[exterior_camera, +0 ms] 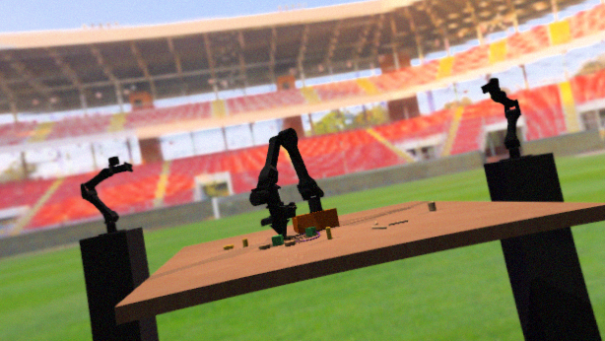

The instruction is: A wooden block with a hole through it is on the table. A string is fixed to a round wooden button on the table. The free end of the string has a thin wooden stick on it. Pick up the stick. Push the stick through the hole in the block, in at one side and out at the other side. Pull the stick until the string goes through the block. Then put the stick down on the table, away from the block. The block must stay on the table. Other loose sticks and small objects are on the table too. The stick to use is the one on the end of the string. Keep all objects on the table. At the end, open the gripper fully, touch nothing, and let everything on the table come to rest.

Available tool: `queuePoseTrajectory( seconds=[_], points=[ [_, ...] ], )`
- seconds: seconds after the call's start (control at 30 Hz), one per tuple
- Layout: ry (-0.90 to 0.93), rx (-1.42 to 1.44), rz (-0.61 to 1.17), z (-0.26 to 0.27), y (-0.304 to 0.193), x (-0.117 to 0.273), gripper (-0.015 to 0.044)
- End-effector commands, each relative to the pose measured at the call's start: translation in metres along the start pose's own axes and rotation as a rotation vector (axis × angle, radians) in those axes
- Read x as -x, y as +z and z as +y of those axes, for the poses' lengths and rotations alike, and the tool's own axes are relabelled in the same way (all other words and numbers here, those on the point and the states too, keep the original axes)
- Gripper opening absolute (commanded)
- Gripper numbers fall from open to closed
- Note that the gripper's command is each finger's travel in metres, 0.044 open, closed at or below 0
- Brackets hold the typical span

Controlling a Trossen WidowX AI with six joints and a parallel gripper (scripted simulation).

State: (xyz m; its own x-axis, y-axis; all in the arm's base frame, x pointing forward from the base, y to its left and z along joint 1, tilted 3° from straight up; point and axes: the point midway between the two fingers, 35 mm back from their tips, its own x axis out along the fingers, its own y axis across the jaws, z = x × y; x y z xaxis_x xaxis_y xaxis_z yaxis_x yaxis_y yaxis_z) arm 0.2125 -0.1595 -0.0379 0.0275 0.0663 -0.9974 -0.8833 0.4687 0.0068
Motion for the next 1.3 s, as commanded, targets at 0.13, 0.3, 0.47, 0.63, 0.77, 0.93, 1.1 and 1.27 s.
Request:
queuePoseTrajectory(
  seconds=[0.13,0.3,0.47,0.63,0.77,0.93,1.1,1.27],
  points=[
    [0.0,0.0,0.0,0.0,0.0,0.0,0.0105],
    [-0.002,0.0,-0.001,-0.003,0.002,0.022,0.021],
    [-0.006,0.0,-0.002,-0.002,0.009,0.08,0.021],
    [-0.027,0.005,0.002,-0.007,0.008,0.079,0.0236],
    [-0.027,0.005,0.002,-0.007,0.008,0.079,0.0341],
    [-0.023,0.005,0.001,-0.006,0.011,0.103,0.044],
    [-0.024,0.006,0.002,-0.006,0.011,0.103,0.044],
    [-0.029,0.008,0.003,-0.007,0.011,0.103,0.044]
  ],
)
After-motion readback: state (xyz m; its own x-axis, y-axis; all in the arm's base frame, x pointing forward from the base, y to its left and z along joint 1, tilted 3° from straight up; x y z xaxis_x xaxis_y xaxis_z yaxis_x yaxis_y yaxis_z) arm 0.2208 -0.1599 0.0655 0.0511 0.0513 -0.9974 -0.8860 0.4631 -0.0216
